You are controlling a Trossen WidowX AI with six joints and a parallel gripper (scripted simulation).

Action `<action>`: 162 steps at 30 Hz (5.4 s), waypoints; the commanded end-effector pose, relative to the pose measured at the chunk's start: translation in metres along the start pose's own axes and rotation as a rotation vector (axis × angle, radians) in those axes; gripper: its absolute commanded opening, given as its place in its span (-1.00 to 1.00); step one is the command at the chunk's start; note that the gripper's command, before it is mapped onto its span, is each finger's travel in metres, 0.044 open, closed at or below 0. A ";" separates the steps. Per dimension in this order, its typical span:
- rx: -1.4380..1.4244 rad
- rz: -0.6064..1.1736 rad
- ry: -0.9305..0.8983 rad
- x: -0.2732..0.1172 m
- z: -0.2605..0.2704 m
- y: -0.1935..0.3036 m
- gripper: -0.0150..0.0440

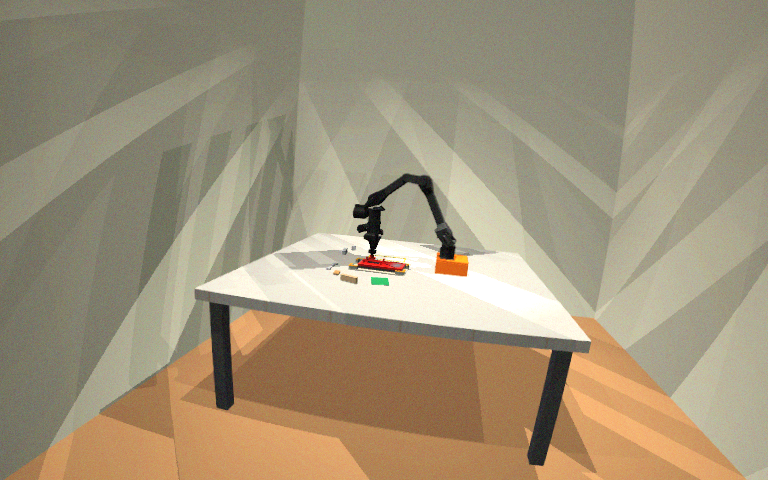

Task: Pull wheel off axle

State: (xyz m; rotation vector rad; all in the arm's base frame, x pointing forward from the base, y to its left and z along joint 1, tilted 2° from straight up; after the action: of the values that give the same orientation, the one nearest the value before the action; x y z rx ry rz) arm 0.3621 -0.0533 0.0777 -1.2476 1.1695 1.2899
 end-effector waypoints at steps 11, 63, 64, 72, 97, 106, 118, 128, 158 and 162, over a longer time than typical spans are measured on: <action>0.000 -0.015 0.002 -0.009 0.000 -0.001 -0.49; 0.000 -0.022 0.003 -0.027 0.000 0.000 -0.49; 0.000 -0.022 0.003 -0.028 0.000 0.000 -0.49; 0.000 -0.023 0.003 -0.059 0.000 0.003 -0.49; 0.001 -0.018 0.009 -0.060 -0.073 0.059 -0.49; 0.001 -0.018 0.010 -0.054 -0.083 0.069 -0.49; 0.001 -0.018 0.010 -0.006 -0.085 0.066 -0.49; 0.001 -0.018 0.010 0.044 -0.084 0.068 -0.49; 0.002 -0.018 0.008 -0.045 -0.059 0.110 1.00; 0.001 -0.014 0.007 -0.059 -0.043 0.138 1.00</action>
State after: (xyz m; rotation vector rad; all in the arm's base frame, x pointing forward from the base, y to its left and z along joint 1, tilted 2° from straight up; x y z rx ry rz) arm 0.2480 -0.1172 0.1291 -1.2560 1.1637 1.2707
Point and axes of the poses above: the point midway between the two fingers, 35 mm back from their tips, its own x axis out along the fingers, its own z axis across the jaws, y = z × x, the point moved 6 cm from there along -x, back along the fingers, and after that the axes turned 6 degrees about -x, right-handed, at the moved point
